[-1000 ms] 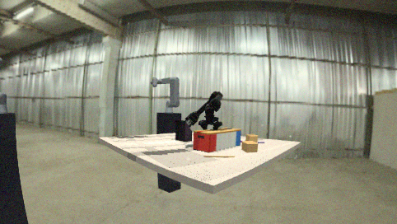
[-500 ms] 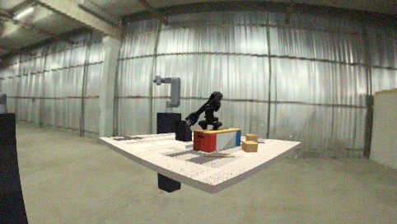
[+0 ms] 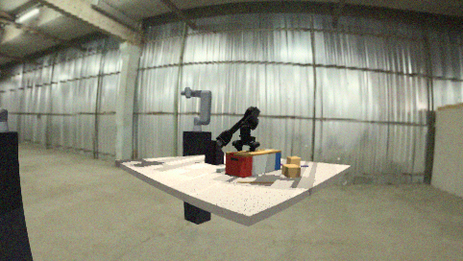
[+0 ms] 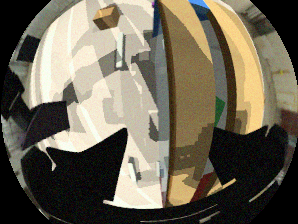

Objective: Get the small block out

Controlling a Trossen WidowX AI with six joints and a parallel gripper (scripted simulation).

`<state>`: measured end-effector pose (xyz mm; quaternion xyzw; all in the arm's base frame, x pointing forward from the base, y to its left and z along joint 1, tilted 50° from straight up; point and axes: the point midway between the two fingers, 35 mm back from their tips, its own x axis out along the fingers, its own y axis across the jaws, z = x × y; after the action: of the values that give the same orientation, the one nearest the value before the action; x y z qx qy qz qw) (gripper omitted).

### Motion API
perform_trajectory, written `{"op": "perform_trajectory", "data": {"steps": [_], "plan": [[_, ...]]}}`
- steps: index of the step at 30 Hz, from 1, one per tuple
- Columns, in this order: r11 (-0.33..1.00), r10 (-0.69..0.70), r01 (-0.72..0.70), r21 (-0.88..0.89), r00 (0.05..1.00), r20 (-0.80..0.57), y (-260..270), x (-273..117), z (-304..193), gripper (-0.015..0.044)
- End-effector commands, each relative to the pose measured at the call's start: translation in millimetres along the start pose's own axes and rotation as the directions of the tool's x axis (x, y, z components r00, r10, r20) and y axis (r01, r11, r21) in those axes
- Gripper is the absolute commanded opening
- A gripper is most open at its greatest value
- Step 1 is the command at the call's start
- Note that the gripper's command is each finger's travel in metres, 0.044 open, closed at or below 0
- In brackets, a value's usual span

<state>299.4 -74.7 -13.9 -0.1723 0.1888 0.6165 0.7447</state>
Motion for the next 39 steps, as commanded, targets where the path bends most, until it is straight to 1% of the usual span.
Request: {"op": "perform_trajectory", "data": {"steps": [1,39], "plan": [[1.000,-0.005,0.005,0.001,1.000,0.004,0,1,6,0.0400],[1.000,-0.005,0.005,0.002,1.000,0.007,-1,11,56,0.0400]]}}
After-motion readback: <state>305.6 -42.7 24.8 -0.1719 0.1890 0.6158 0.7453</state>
